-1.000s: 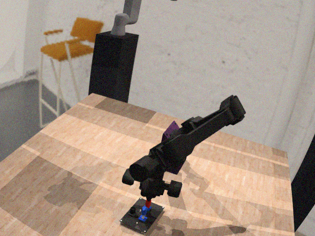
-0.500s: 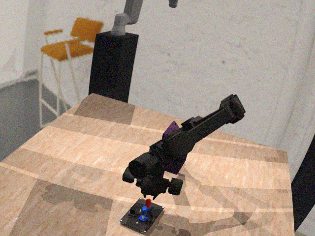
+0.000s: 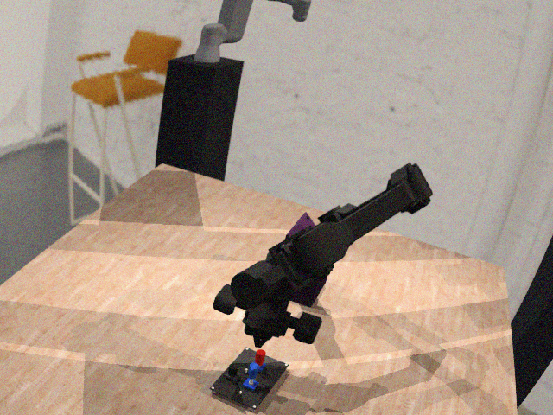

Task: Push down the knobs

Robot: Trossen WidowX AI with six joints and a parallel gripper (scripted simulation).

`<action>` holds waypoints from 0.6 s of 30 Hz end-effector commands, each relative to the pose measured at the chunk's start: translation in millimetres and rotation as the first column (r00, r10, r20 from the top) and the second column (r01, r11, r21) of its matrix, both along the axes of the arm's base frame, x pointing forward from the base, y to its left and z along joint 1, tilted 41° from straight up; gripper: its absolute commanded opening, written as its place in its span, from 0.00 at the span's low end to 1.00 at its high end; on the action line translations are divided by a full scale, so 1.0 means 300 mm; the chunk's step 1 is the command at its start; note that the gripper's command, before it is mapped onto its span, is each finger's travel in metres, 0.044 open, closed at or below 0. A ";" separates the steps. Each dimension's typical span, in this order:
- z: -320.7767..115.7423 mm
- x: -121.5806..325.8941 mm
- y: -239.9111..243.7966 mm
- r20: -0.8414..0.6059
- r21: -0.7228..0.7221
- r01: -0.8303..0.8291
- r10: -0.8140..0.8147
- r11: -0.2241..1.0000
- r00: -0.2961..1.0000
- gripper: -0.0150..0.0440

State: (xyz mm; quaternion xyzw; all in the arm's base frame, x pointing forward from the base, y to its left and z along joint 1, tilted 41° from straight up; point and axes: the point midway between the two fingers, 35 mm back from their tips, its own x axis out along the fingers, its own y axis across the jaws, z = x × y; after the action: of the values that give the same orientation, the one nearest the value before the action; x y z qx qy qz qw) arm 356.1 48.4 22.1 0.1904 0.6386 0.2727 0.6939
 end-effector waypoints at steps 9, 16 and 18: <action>0.023 0.039 -0.010 -0.247 -0.021 0.289 -0.285 0.957 0.926 0.25; 0.038 0.060 -0.015 -0.388 -0.069 0.451 -0.441 0.890 0.810 0.25; 0.043 0.066 -0.016 -0.425 -0.088 0.493 -0.480 0.865 0.767 0.25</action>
State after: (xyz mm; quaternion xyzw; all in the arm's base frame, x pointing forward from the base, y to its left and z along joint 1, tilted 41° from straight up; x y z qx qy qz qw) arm 373.0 43.5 34.3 0.3883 0.6972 0.0705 0.5985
